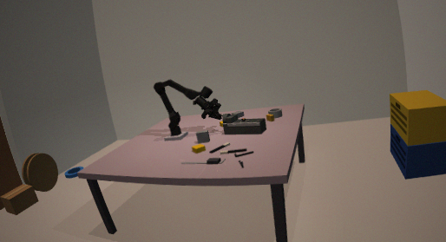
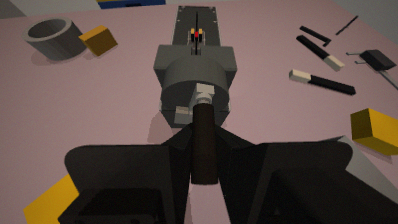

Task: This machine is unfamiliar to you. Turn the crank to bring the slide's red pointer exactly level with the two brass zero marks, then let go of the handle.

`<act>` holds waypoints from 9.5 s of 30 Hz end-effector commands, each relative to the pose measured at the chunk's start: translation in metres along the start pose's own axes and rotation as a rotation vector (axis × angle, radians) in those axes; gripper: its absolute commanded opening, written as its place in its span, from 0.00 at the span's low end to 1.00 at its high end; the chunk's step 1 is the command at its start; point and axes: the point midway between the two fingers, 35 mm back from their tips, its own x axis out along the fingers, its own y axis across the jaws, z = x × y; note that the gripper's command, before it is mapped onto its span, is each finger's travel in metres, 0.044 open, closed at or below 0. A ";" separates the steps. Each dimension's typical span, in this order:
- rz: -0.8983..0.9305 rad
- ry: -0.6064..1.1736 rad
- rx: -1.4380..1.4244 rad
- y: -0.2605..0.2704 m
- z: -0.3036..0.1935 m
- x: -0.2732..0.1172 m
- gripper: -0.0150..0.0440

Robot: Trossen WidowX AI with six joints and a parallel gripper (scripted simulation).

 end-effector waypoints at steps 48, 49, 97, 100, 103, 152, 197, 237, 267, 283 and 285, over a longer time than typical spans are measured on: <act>-0.028 0.001 0.006 -0.021 -0.012 0.012 0.25; -0.028 0.001 0.006 -0.022 -0.012 0.012 0.25; -0.028 0.001 0.006 -0.016 -0.038 0.039 0.25; -0.028 0.001 0.006 -0.013 -0.039 0.041 0.25; -0.028 0.001 0.007 -0.010 -0.041 0.042 0.25; -0.026 0.001 0.008 0.019 -0.041 0.044 0.25; -0.025 0.001 0.009 0.030 -0.036 0.038 0.25; -0.025 0.001 0.009 0.038 -0.024 0.026 0.25; -0.025 0.001 0.009 0.032 -0.007 0.008 0.25; -0.026 0.001 0.008 0.019 -0.001 0.001 0.25; -0.026 0.001 0.008 0.017 0.000 0.001 0.25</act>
